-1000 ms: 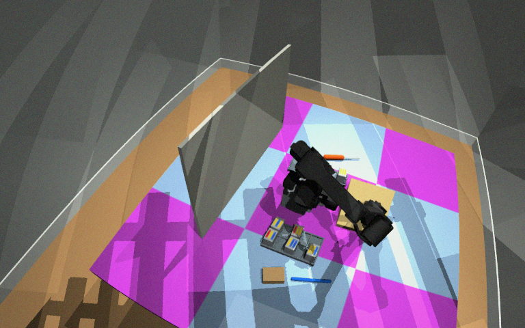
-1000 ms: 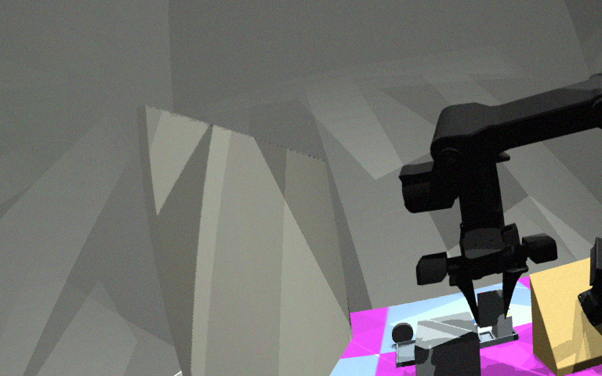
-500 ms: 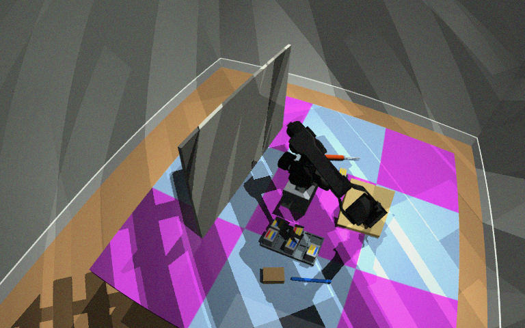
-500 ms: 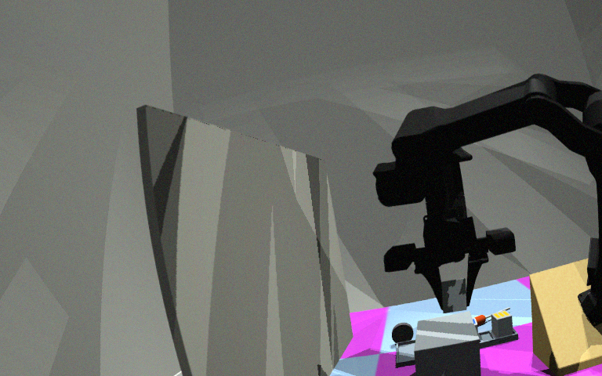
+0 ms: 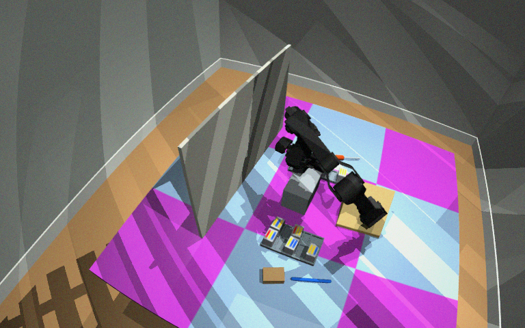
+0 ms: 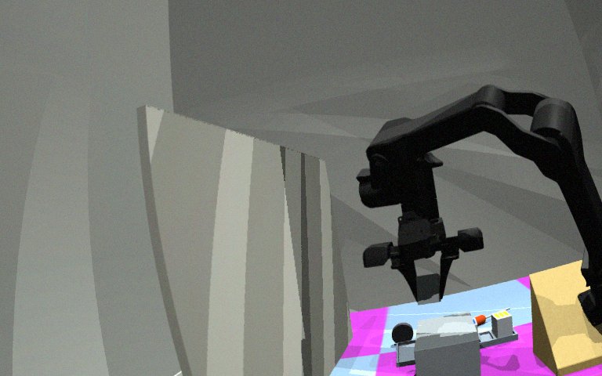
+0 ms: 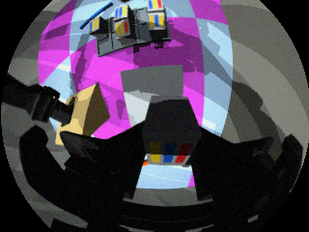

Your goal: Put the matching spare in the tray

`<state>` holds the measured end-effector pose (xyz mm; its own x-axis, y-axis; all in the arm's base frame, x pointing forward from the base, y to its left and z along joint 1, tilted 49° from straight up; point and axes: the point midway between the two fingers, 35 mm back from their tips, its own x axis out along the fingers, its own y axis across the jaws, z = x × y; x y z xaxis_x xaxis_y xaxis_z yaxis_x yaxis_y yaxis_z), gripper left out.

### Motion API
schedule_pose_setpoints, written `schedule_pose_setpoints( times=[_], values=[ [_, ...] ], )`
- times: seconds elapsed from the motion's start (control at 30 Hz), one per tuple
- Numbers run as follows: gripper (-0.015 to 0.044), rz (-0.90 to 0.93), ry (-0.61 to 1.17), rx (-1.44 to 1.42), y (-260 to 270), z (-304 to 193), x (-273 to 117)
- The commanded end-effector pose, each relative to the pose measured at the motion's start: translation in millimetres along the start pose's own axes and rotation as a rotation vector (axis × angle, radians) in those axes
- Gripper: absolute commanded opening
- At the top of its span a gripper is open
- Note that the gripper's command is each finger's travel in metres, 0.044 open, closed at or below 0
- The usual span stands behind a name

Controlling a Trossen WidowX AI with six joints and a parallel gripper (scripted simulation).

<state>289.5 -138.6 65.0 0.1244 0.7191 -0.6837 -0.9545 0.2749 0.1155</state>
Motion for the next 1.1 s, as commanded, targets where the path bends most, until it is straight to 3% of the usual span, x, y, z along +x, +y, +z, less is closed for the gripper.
schedule_pose_setpoints(
  times=[0.0,1.07],
  values=[
    [0.0000,0.000,0.004,-0.008,-10,-19,0],
    [0.0000,0.013,-0.012,-0.044,-51,-172,43]
  ],
)
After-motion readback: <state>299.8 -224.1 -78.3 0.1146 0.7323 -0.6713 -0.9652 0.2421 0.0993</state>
